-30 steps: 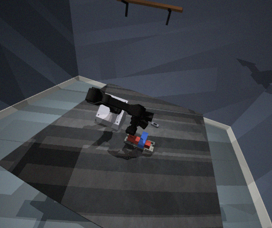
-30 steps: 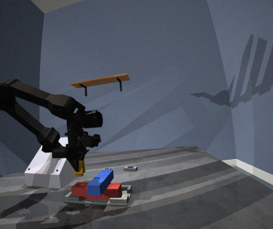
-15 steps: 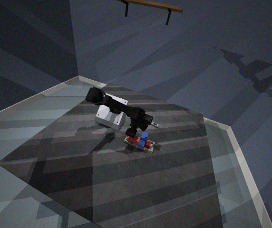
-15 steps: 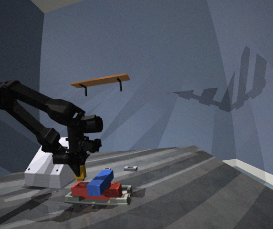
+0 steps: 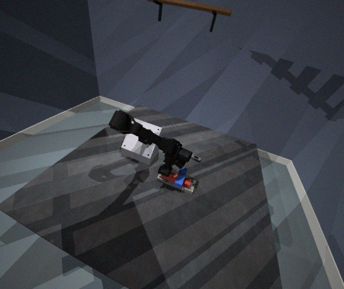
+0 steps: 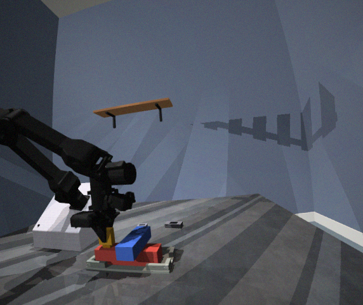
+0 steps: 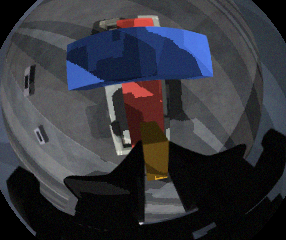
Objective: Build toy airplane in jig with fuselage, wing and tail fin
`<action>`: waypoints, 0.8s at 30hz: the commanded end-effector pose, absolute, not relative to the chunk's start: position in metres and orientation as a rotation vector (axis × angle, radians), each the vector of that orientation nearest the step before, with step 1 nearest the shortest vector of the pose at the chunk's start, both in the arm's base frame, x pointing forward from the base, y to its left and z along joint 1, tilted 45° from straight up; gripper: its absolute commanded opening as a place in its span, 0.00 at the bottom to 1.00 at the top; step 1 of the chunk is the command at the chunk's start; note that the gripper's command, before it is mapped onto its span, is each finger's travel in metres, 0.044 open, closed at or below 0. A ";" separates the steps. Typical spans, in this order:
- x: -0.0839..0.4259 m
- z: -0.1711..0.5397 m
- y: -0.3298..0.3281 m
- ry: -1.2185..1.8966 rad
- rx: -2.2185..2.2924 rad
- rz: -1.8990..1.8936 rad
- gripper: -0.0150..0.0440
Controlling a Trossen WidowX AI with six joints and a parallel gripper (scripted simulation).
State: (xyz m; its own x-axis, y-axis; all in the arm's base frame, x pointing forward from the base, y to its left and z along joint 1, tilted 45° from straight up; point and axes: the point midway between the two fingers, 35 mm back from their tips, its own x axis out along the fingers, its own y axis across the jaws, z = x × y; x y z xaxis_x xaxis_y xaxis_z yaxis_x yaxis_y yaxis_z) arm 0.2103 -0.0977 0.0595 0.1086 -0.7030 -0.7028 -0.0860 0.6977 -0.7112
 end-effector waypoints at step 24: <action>0.210 0.060 -0.098 1.411 -0.707 -0.515 0.69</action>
State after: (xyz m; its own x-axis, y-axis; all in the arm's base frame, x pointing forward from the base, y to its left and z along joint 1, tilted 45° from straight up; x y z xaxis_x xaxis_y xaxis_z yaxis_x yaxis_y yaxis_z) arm 0.2104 -0.0975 0.0595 0.1092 -0.7028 -0.7029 -0.0872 0.6977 -0.7111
